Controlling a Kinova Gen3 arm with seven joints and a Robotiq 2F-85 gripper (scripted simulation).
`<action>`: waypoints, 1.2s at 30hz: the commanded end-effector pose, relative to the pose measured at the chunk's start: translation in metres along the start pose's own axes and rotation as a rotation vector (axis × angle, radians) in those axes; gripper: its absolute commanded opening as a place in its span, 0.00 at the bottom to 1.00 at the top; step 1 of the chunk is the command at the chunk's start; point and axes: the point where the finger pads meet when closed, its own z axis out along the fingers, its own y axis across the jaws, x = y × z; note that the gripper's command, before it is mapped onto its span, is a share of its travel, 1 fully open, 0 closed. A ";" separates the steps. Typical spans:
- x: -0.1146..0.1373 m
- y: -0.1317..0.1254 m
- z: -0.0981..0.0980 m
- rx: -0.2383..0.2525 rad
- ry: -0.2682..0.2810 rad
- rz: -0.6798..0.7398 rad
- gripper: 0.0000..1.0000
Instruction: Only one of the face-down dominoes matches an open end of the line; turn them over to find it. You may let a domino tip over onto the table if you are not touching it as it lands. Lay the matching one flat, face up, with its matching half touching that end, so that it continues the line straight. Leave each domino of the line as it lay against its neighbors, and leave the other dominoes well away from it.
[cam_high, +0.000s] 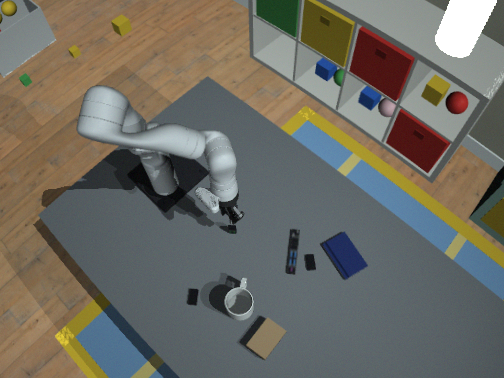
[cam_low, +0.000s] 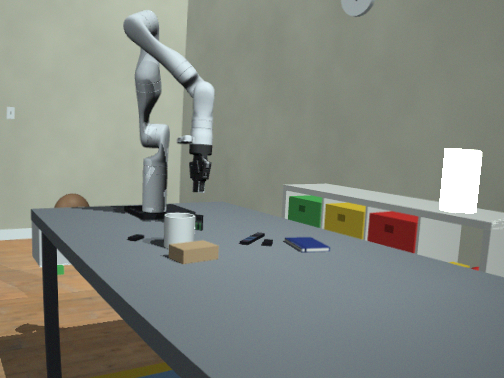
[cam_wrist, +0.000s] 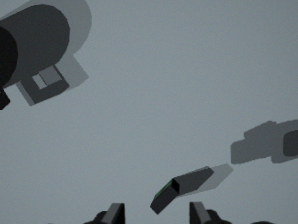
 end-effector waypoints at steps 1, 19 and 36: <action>0.003 -0.002 0.001 -0.013 -0.038 0.031 0.47; 0.004 -0.003 0.002 -0.049 -0.133 0.083 0.47; 0.005 -0.004 0.002 -0.063 -0.177 0.106 0.47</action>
